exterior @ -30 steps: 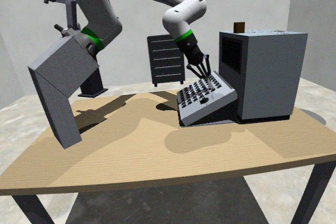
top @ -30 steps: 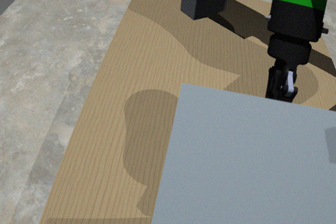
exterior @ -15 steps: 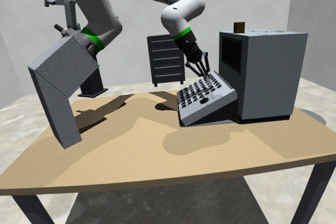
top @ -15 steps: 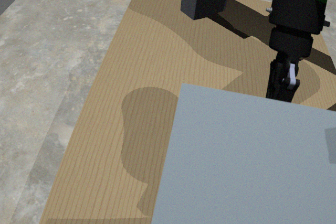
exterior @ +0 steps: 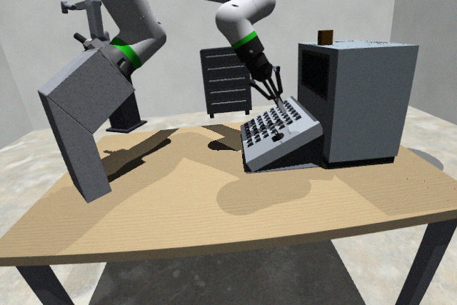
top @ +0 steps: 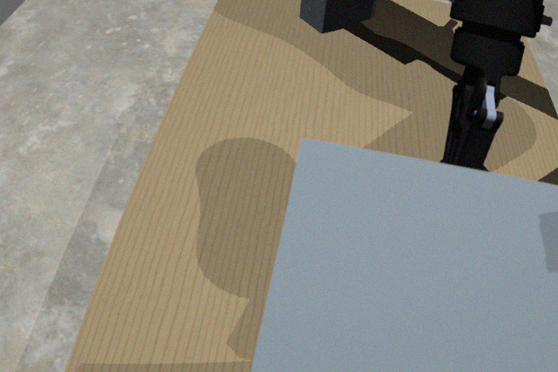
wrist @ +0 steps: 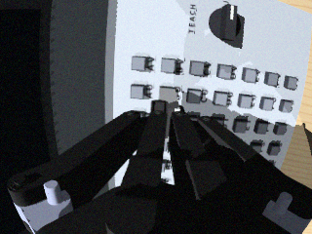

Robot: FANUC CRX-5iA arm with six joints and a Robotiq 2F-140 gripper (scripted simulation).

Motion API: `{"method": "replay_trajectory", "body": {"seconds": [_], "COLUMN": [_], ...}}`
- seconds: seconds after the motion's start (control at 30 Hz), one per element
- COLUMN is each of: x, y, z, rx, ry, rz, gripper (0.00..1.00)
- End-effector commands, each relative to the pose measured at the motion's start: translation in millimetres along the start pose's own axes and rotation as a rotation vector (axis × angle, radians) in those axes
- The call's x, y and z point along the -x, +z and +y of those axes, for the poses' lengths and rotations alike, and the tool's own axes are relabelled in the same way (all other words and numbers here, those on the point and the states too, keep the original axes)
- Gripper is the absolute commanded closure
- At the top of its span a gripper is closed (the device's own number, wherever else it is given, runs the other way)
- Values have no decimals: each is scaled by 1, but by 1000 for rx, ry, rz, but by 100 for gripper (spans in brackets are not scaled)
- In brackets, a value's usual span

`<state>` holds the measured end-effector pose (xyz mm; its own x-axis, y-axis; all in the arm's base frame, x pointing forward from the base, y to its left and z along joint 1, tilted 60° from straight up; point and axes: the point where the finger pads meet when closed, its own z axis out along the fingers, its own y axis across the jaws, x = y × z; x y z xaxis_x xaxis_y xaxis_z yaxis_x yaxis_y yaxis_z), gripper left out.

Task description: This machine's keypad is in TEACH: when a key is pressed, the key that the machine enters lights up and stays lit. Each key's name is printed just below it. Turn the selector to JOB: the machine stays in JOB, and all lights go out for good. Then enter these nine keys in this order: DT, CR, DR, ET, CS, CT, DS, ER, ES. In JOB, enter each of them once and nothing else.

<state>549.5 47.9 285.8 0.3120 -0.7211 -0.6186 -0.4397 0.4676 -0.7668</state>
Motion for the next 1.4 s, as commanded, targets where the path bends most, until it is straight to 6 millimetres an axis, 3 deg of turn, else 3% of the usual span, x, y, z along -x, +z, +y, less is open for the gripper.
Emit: {"method": "replay_trajectory", "body": {"seconds": [0.0,0.33,0.6,0.73,1.37], "x": [0,2,30,33,34], "y": [-2,-3,-3,-3,13], "z": [0,2,29,33,34], "rx": [-1,-1,-1,-1,-1], "ry": [0,0,0,0,0], "rz": [1,1,1,1,1], "gripper": [100,100,100,100,100]}}
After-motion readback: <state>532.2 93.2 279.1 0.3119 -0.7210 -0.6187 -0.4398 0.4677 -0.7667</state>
